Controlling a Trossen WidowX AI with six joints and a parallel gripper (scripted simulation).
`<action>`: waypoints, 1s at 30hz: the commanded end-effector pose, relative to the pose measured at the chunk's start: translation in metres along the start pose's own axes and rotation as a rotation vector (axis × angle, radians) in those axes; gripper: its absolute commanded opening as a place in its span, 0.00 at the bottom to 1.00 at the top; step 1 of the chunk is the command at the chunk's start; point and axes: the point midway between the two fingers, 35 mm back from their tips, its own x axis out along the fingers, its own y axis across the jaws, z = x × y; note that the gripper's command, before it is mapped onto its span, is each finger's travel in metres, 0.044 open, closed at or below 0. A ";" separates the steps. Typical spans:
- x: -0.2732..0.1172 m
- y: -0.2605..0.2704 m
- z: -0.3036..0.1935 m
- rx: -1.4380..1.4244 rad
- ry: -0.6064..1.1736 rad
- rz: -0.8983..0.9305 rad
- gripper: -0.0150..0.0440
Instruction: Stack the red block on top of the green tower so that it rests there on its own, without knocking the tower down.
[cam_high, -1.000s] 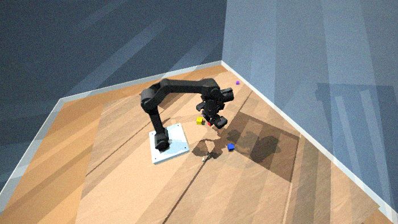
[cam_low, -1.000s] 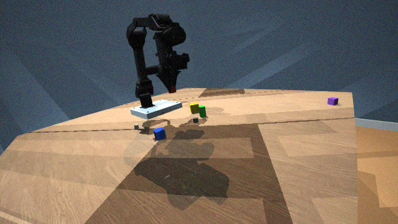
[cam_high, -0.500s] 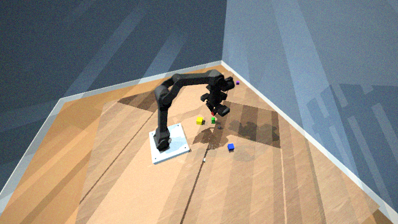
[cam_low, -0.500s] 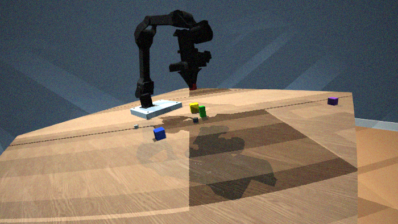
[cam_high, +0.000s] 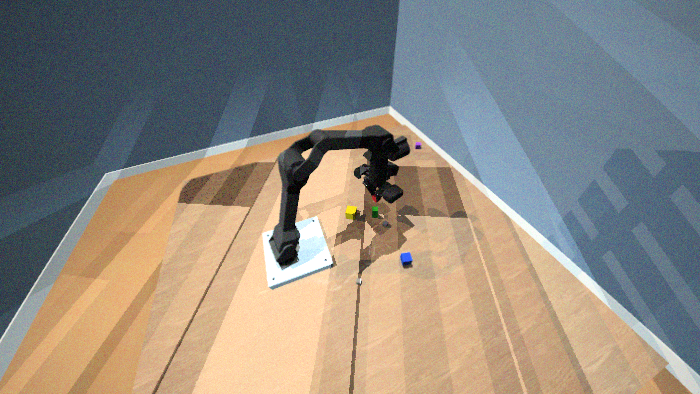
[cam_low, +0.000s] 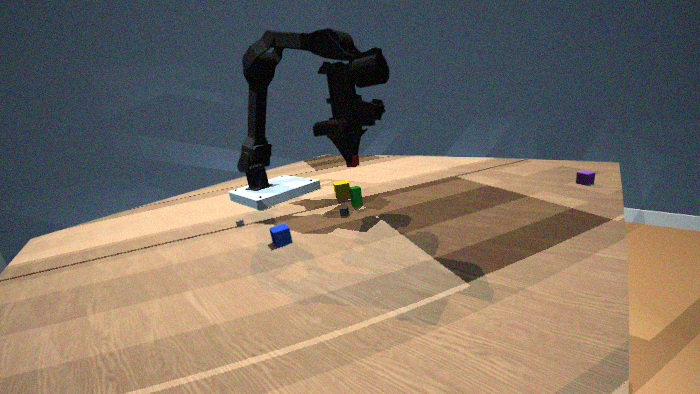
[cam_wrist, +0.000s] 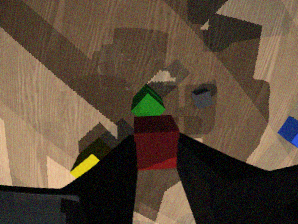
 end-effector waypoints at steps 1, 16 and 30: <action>0.015 0.001 -0.001 0.004 0.003 0.000 0.25; 0.051 0.001 -0.002 0.004 0.003 0.000 0.25; 0.051 0.001 -0.002 0.004 0.003 0.000 0.25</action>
